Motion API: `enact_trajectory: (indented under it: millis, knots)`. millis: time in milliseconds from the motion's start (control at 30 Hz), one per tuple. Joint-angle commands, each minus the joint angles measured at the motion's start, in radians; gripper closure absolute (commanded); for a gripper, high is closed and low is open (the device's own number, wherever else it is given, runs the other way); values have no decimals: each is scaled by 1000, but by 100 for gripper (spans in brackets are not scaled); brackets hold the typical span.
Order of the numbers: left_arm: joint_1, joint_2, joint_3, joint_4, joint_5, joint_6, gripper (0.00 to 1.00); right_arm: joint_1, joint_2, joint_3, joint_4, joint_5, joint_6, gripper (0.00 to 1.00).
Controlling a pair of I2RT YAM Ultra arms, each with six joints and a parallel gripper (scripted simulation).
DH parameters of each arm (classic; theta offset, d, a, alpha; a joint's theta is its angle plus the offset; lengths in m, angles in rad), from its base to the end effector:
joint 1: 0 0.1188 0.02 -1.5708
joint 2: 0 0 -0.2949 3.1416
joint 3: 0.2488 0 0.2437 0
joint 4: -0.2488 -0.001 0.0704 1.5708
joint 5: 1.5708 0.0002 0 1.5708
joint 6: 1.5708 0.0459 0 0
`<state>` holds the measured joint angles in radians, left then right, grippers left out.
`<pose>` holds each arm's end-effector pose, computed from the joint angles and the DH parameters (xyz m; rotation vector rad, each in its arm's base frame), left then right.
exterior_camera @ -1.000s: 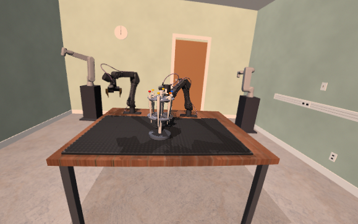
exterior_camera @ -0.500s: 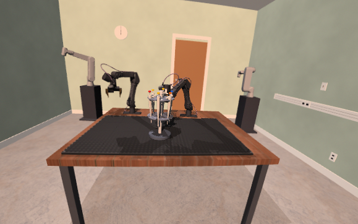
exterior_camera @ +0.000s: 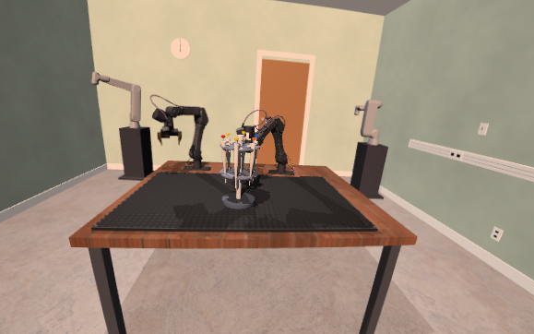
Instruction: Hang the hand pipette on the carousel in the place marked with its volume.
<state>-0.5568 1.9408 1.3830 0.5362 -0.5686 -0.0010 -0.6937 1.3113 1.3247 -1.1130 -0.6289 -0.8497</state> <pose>0.4108 -0.2254 0.3171 -0.0010 1.5890 0.0176 0.1935 -0.1245 0.3711 -0.3697 2.3521 0.1560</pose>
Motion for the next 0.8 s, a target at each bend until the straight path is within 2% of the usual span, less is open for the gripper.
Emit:
enact_trajectory:
  millis: [0,267,367,433,500,767]
  knots:
    - [10,-34,35,17,-22,3,88,-8,6,17,11,-19,-7,0]
    - [10,-34,35,17,-22,3,88,-8,6,17,11,-19,-7,0]
    - [-43,39,85,-14,-155,4,88,-8,6,17,11,-19,-7,0]
    - [-43,39,85,-14,-155,4,88,-8,6,17,11,-19,-7,0]
    - [-64,72,131,-26,-249,5,88,-8,6,17,11,-19,-7,0]
    - [-56,45,147,-28,-264,2,88,-8,6,17,11,-19,-7,0]
